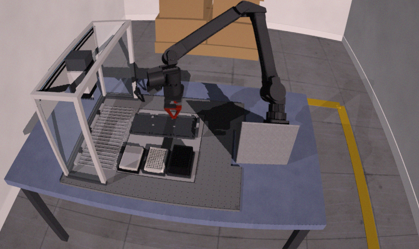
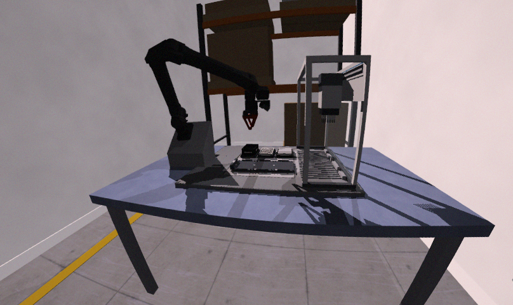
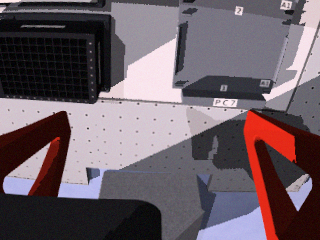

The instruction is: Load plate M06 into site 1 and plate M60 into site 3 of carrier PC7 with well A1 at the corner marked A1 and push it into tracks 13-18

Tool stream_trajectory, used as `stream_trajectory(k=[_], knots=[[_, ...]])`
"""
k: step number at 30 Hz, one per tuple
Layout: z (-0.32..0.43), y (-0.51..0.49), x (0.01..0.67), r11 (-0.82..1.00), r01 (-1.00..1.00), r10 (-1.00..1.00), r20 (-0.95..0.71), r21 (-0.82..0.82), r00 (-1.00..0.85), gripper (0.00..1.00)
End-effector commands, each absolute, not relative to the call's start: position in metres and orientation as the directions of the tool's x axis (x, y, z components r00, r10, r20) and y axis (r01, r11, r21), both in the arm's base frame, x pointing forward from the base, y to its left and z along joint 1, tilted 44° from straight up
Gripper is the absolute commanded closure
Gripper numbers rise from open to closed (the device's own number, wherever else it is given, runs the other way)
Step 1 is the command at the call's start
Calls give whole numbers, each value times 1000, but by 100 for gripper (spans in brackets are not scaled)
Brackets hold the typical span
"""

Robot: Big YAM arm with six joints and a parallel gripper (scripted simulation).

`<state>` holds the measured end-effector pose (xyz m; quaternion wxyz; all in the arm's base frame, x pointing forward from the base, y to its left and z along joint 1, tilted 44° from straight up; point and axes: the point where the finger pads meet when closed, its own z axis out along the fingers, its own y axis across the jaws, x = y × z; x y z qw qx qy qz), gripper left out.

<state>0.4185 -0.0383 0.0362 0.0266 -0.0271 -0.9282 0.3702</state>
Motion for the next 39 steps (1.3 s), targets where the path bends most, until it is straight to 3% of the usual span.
stream_trajectory(k=[1, 8, 22, 39], knots=[[33, -23, 423, 720, 115, 103, -59, -685, -993, 0], [39, -39, 446, 725, 113, 100, -58, -680, -993, 0], [5, -89, 499, 703, -285, -189, 215, -652, -958, 0], [-1, -90, 506, 512, -724, -518, 506, -462, -690, 0]])
